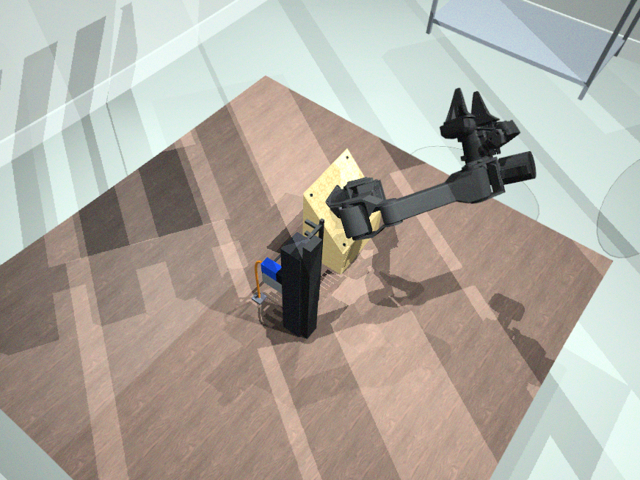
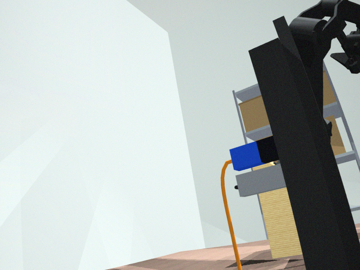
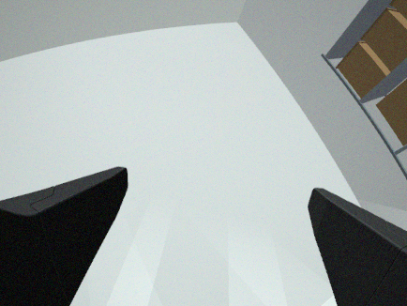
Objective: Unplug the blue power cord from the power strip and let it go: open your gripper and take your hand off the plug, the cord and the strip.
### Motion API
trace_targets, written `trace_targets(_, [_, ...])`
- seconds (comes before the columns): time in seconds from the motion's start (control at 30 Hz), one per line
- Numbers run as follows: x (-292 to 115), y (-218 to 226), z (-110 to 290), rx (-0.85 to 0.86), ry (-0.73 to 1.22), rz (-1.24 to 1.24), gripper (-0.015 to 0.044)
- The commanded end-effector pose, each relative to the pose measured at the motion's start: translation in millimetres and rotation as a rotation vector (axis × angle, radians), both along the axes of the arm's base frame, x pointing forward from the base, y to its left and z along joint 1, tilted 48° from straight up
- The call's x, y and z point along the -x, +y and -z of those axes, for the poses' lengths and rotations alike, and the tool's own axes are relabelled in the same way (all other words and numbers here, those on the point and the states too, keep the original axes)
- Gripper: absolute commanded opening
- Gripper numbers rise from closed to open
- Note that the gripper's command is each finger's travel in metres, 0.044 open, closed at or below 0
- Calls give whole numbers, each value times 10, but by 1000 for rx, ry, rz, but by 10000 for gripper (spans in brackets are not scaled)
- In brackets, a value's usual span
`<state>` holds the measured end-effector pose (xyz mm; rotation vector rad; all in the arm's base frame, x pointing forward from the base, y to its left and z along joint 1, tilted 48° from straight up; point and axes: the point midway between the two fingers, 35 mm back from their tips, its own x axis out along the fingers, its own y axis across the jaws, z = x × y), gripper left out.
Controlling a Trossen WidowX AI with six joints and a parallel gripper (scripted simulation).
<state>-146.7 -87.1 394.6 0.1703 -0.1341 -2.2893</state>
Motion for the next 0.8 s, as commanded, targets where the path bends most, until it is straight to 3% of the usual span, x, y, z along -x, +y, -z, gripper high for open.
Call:
trace_targets(0.0, [6,6,1,0,-1,4,374])
trace_targets(0.27, [344,512,52,27,-69,259,164])
trace_targets(0.53, [548,1385,165,88,-160,622,160])
trace_targets(0.77, [421,2193,302,163,-232,935,160])
